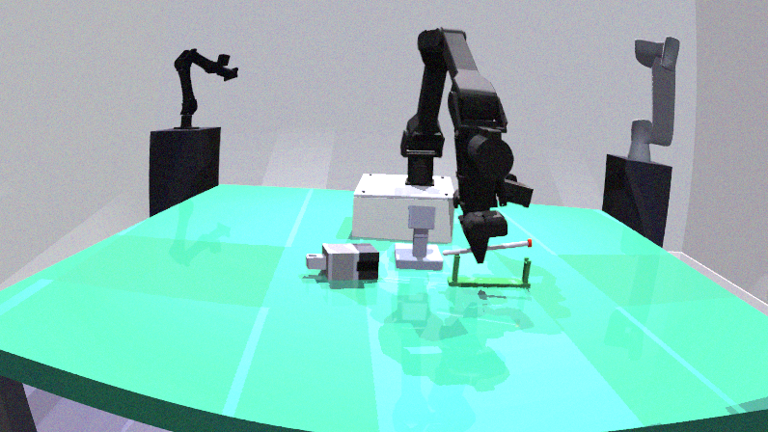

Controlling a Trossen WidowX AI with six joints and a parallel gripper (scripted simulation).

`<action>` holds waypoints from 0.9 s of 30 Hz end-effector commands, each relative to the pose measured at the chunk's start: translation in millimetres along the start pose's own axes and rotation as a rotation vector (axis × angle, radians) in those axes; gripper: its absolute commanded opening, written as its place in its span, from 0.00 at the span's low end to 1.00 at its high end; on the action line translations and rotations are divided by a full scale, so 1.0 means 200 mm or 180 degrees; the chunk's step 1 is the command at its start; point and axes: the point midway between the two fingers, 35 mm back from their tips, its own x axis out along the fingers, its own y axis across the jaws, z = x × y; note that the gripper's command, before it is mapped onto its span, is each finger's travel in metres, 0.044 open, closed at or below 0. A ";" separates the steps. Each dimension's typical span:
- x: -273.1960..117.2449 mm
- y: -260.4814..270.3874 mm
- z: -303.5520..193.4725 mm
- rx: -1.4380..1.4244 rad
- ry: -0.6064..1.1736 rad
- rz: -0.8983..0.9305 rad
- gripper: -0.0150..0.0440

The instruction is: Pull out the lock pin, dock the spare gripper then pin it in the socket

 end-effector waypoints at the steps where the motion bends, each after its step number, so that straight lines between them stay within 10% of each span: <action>1: 0.03 0.00 -0.01 -0.0016 0.0002 0.0004 0.25; 27: 0.11 0.00 -0.02 -0.0025 -0.0001 -0.0020 0.25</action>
